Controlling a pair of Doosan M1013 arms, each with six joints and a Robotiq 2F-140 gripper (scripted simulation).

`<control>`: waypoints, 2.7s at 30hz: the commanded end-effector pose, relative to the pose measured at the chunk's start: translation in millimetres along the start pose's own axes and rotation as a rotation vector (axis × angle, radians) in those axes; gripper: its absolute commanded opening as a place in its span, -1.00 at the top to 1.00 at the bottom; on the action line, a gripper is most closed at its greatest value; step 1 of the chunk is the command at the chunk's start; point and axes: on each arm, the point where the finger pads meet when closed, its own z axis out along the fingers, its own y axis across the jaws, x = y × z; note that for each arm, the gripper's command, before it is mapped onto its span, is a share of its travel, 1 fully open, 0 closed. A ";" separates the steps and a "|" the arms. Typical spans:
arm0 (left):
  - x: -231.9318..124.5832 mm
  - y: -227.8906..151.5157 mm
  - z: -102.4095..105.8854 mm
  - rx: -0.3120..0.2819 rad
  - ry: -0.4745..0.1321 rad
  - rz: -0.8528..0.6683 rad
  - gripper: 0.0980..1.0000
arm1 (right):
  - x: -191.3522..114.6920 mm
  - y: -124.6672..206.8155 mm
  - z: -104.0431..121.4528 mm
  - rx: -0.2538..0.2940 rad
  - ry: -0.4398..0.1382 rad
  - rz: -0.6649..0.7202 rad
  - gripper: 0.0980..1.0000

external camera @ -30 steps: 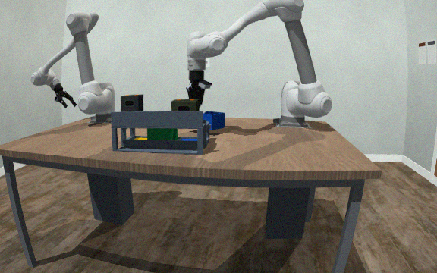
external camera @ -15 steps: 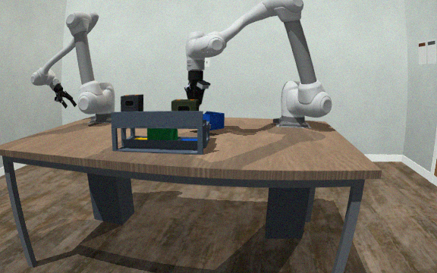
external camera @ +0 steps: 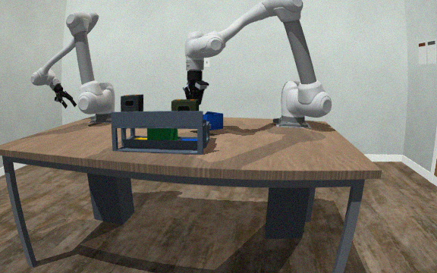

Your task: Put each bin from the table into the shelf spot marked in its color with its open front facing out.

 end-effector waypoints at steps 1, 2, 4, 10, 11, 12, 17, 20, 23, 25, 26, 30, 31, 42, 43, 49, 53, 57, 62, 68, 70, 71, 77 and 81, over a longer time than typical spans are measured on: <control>-0.4 1.1 -0.8 -0.001 0.000 0.019 1.00 | 0.0 -0.1 -0.5 0.000 0.001 0.000 -1.00; -0.6 1.4 -0.8 -0.001 0.000 0.026 1.00 | 0.0 -0.1 -0.5 0.000 0.001 0.000 -1.00; -0.9 2.0 -0.8 -0.001 0.000 0.041 1.00 | 0.0 -0.1 -0.5 0.000 0.001 0.000 -1.00; -1.6 3.1 -0.8 -0.001 0.000 0.070 1.00 | 0.0 -0.1 -0.5 0.000 0.001 0.000 -1.00; -1.8 3.4 -0.8 -0.001 0.000 0.078 1.00 | 0.0 -0.1 -0.5 0.000 0.001 0.000 -1.00; -2.0 3.6 -0.8 -0.001 0.000 0.085 1.00 | 0.0 -0.1 -0.5 0.000 0.001 0.000 -1.00; -2.8 5.0 -0.7 -0.001 0.000 0.121 1.00 | 0.0 -0.1 -0.5 0.000 0.001 0.000 -1.00; -3.3 5.8 -0.7 -0.001 0.000 0.142 1.00 | 0.0 -0.1 -0.5 0.000 0.001 0.000 -1.00; -3.8 6.5 -0.7 -0.001 0.000 0.163 1.00 | 0.0 -0.1 -0.5 0.000 0.001 0.000 -1.00; -3.8 6.5 -0.7 -0.001 0.000 0.163 1.00 | 0.0 -0.1 -0.5 0.000 0.001 0.000 -1.00; -4.0 6.8 -0.6 -0.001 0.000 0.169 1.00 | 0.0 -0.1 -0.5 0.000 0.001 0.000 -1.00; -4.6 7.8 -0.6 -0.001 0.000 0.197 1.00 | 0.0 -0.1 -0.5 0.000 0.001 0.000 -1.00; -4.8 8.1 -0.6 -0.001 0.000 0.203 1.00 | 0.0 -0.1 -0.5 0.000 0.001 0.000 -1.00; -6.2 10.3 -0.5 -0.001 0.000 0.262 1.00 | 0.0 -0.1 -0.5 0.000 0.001 0.000 -1.00; -6.3 10.5 -0.5 -0.001 0.000 0.268 1.00 | 0.0 -0.1 -0.5 0.000 0.001 0.000 -1.00; -7.2 11.9 -0.5 -0.001 0.000 0.305 1.00 | 0.0 -0.1 -0.5 0.000 0.001 0.000 -1.00; -7.8 12.8 -0.5 -0.001 0.000 0.330 1.00 | 0.0 -0.1 -0.5 0.000 0.001 0.000 -1.00; -8.3 13.7 -0.4 -0.001 0.000 0.353 1.00 | 0.0 -0.1 -0.5 0.000 0.001 0.000 -1.00; -8.7 14.3 -0.4 -0.001 0.000 0.370 1.00 | 0.0 -0.1 -0.5 0.000 0.001 0.000 -1.00; -9.5 15.6 -0.4 -0.001 0.000 0.403 1.00 | 0.0 -0.1 -0.5 0.000 0.001 0.000 -1.00; -9.8 16.0 -0.4 -0.001 0.000 0.414 1.00 | 0.0 -0.1 -0.5 0.000 0.001 0.000 -1.00; -9.9 16.2 -0.3 -0.001 0.000 0.420 1.00 | 0.0 -0.1 -0.5 0.000 0.001 0.000 -1.00; -10.4 17.0 -0.3 -0.001 0.000 0.440 1.00 | 0.0 -0.1 -0.5 0.000 0.001 0.000 -1.00; -10.9 17.7 -0.3 -0.001 0.000 0.461 1.00 | 0.0 -0.1 -0.5 0.000 0.001 0.000 -1.00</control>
